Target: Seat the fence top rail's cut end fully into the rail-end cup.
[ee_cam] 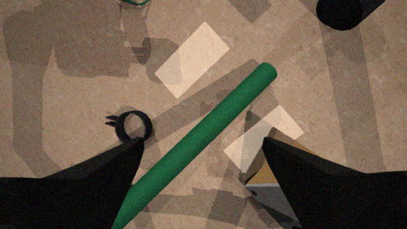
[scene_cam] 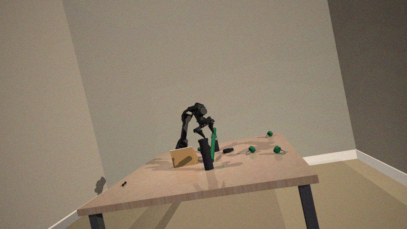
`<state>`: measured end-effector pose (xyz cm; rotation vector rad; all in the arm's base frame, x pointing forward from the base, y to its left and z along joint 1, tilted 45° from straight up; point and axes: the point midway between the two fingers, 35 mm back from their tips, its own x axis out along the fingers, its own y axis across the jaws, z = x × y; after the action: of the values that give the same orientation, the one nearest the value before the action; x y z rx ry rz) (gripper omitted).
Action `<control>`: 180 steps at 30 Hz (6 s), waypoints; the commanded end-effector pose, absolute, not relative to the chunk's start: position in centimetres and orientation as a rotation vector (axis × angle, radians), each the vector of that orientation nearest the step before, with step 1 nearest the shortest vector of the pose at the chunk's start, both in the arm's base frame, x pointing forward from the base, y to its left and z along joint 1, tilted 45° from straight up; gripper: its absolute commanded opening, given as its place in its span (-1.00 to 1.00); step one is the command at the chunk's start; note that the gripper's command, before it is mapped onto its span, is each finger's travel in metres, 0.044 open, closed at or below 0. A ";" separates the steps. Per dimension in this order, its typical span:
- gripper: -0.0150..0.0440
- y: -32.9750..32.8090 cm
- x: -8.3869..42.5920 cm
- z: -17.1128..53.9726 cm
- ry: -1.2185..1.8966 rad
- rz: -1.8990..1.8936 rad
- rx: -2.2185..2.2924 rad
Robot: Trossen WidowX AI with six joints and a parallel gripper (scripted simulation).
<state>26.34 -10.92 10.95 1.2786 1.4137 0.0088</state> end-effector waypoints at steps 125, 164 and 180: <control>-0.49 -6.3 27.1 4.5 1.587 -0.861 1.512; -0.49 -6.9 27.4 4.4 1.613 -0.860 1.522; -0.49 -7.8 27.3 2.8 1.622 -0.856 1.517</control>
<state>27.22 -7.37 3.07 1.5200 1.6293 -0.8502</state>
